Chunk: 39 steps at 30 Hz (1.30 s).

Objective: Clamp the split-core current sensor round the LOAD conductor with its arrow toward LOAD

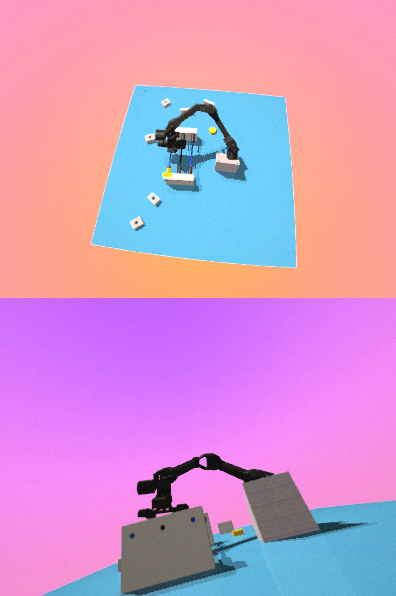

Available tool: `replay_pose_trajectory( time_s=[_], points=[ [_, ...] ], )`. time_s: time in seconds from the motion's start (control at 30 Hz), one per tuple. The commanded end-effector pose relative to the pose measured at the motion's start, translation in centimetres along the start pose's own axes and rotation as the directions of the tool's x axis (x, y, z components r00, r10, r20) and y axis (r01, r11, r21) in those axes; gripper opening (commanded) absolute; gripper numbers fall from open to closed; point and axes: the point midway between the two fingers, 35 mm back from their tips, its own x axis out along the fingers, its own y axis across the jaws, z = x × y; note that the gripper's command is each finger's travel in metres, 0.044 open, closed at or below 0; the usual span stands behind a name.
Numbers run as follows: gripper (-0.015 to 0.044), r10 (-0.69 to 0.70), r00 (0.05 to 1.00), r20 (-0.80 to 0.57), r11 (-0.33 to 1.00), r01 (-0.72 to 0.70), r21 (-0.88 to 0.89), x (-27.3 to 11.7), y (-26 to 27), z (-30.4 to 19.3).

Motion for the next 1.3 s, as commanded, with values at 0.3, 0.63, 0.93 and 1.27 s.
replay_pose_trajectory(
  time_s=[0.3,0.63,0.93,1.27],
  points=[
    [0.0,0.012,1.0,0.001,1.0,-0.012,-0.001,0.72,0.13,0.06],
    [0.0257,0.009,1.0,0.004,1.0,-0.009,0.002,0.22,0.01,0.11],
    [0.0257,0.009,1.0,0.004,1.0,-0.009,0.002,0.22,0.01,0.11],
    [0.0257,0.009,1.0,0.004,1.0,-0.009,0.002,0.22,0.01,0.11]
  ],
)
